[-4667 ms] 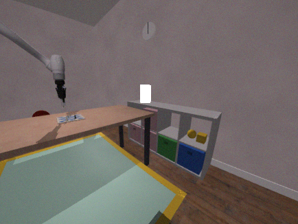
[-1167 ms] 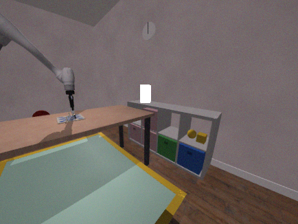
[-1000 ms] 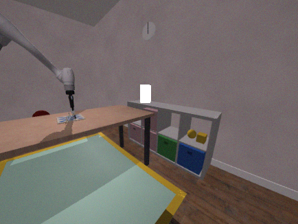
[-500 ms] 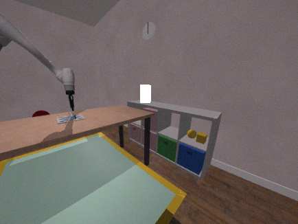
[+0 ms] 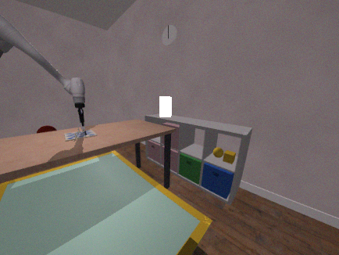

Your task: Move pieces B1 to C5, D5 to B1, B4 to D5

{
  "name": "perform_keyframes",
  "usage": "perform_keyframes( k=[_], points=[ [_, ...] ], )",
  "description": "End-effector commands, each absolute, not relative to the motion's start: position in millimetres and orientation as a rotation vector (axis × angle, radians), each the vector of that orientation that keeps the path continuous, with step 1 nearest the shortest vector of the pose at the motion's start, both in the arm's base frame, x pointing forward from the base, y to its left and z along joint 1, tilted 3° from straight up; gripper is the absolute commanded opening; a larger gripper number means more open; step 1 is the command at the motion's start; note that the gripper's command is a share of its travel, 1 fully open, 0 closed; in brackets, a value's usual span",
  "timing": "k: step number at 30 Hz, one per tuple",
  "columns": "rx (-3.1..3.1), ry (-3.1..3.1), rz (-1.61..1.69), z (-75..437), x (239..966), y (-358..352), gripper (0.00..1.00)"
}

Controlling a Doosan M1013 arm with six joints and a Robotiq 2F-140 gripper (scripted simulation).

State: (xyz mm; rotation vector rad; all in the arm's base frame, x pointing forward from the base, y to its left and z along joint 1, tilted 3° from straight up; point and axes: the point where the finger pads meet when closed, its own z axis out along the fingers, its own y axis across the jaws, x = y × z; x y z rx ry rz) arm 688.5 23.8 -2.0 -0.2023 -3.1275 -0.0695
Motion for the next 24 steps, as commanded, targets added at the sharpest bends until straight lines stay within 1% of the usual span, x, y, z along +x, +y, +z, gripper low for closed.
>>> perform_keyframes(
  k=[1, 14, 15, 19, 20, 22, 23, 24],
  points=[
    [-0.202, -3.128, -0.070, -1.8, 688.5, 23.8, 0.00],
    [-0.202, -3.128, -0.070, -1.8, 688.5, 23.8, 0.00],
    [-0.202, -3.128, -0.070, -1.8, 688.5, 23.8, 0.05],
    [-0.202, -3.128, -0.070, -1.8, 688.5, 23.8, 0.05],
    [-0.202, -3.128, -0.070, -1.8, 688.5, 23.8, 0.10],
    [-0.202, -3.128, -0.070, -1.8, 688.5, 23.8, 0.10],
    [-0.202, -3.128, -0.070, -1.8, 688.5, 23.8, 0.15],
    [-0.202, -3.128, -0.070, -1.8, 688.5, 23.8, 0.15]
  ],
)
